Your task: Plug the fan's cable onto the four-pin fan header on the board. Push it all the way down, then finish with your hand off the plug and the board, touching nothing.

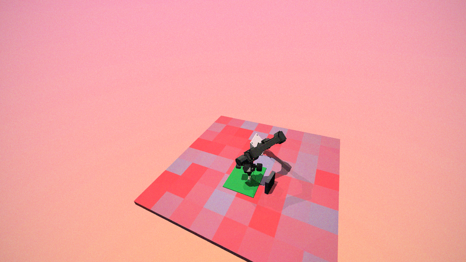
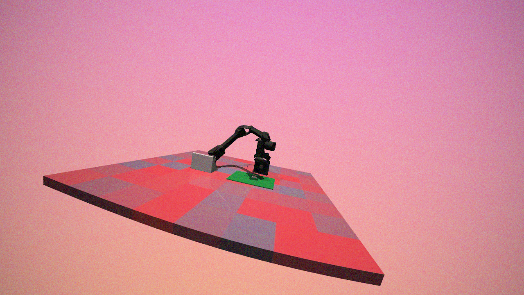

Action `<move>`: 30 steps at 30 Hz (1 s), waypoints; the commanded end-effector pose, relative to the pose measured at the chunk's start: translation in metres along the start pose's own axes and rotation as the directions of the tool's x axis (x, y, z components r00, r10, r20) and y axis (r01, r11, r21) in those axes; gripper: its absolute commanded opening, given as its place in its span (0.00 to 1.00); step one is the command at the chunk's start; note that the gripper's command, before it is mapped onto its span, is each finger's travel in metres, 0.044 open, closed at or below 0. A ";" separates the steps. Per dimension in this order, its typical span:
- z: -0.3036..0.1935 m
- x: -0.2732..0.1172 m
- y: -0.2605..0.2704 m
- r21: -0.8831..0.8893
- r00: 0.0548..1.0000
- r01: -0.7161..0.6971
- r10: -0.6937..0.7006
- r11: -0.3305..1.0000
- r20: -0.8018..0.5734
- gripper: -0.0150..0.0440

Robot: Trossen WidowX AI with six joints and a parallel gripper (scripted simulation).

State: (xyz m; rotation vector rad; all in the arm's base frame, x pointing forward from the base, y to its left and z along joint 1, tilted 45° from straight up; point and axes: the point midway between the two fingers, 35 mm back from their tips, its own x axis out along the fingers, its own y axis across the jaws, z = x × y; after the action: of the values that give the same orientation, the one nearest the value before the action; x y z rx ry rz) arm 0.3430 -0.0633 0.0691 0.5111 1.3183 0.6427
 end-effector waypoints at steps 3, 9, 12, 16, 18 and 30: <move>0.001 0.020 0.002 0.009 1.000 -0.008 0.008 1.000 -0.001 0.25; 0.001 0.020 0.002 0.009 1.000 -0.008 0.008 1.000 -0.001 0.25; 0.001 0.020 0.002 0.009 1.000 -0.008 0.008 1.000 -0.001 0.25; 0.001 0.020 0.002 0.009 1.000 -0.008 0.008 1.000 -0.001 0.25; 0.000 0.020 0.002 0.014 1.000 -0.008 0.008 1.000 -0.001 0.25; 0.000 0.020 0.001 0.019 1.000 -0.008 0.008 1.000 -0.001 0.25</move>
State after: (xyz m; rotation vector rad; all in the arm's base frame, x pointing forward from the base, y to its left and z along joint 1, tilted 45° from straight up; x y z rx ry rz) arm 0.3450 -0.0490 0.0554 0.5221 1.3276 0.6387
